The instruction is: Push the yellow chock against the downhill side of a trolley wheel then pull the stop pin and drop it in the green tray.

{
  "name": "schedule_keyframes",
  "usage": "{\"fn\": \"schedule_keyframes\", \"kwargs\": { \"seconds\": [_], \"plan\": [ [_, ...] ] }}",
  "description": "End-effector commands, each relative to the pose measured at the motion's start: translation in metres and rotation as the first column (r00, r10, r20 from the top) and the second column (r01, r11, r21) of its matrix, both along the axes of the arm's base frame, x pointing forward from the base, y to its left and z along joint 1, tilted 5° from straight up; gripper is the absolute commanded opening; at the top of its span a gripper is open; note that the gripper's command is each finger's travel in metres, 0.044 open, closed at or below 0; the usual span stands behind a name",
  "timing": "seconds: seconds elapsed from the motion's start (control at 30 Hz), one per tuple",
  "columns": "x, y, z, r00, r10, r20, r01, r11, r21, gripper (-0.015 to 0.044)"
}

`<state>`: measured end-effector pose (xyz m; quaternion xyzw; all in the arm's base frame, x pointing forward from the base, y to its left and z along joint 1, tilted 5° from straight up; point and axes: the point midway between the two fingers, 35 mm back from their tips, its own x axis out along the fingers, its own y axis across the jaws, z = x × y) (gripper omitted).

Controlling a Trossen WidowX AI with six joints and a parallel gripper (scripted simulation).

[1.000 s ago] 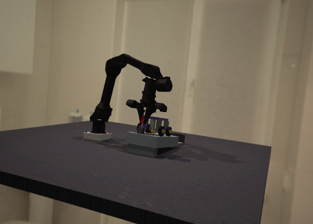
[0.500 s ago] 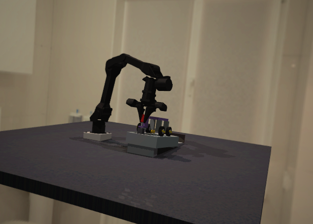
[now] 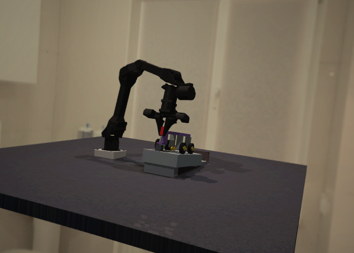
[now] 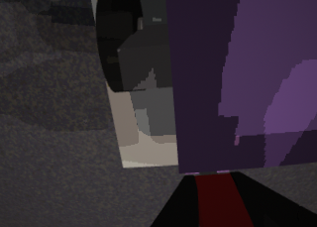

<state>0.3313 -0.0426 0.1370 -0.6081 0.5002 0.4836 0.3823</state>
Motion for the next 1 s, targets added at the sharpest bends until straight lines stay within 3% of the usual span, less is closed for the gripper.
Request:
{"fn": "schedule_keyframes", "kwargs": {
  "seconds": [0.0,0.97],
  "plan": [
    [0.000,0.000,0.005,1.000,-0.005,0.005,0.005,1.000,-0.004,0.0000],
    [0.001,0.001,0.023,1.000,-0.005,0.005,0.005,1.000,-0.004,0.0000]
  ]
}}
